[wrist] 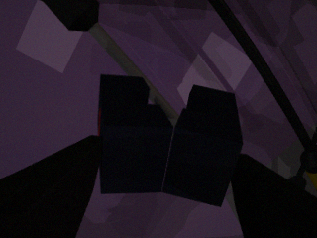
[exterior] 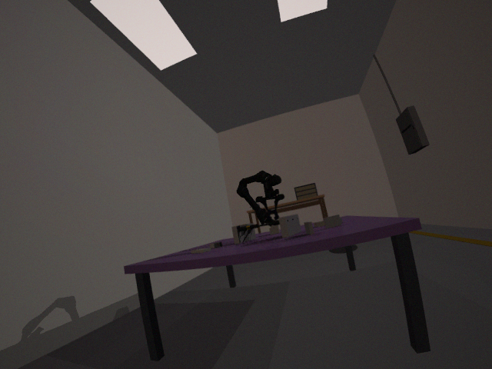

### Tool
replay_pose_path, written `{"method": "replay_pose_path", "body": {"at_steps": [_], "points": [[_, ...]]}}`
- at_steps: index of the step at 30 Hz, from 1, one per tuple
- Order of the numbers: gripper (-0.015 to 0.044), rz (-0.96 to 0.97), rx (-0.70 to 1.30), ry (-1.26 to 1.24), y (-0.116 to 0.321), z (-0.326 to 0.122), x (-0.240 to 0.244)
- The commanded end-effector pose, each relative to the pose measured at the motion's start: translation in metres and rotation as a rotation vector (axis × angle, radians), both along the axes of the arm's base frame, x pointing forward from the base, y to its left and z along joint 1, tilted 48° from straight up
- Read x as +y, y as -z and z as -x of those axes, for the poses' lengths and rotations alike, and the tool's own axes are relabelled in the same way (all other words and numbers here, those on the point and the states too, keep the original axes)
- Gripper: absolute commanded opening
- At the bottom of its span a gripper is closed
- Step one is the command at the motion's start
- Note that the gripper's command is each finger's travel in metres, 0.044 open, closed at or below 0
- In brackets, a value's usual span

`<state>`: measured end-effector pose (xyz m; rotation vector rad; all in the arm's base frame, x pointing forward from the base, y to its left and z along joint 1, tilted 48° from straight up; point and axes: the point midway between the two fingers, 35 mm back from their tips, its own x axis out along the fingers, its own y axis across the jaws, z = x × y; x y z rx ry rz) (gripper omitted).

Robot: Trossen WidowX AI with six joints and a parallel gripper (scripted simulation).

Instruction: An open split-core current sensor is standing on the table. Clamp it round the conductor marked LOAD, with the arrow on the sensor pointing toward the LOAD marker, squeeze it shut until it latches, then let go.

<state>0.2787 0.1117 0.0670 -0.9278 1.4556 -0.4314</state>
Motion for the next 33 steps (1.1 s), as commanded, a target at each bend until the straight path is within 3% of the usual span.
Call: {"method": "replay_pose_path", "body": {"at_steps": [1,24,33], "points": [[0.0000,0.027,0.082,-0.105,-0.003,-0.009,-0.002],[0.0000,0.219,0.552,-0.586,-0.016,-0.044,-0.019],[0.0000,0.225,0.566,-0.599,-0.013,-0.046,-0.023]]}}
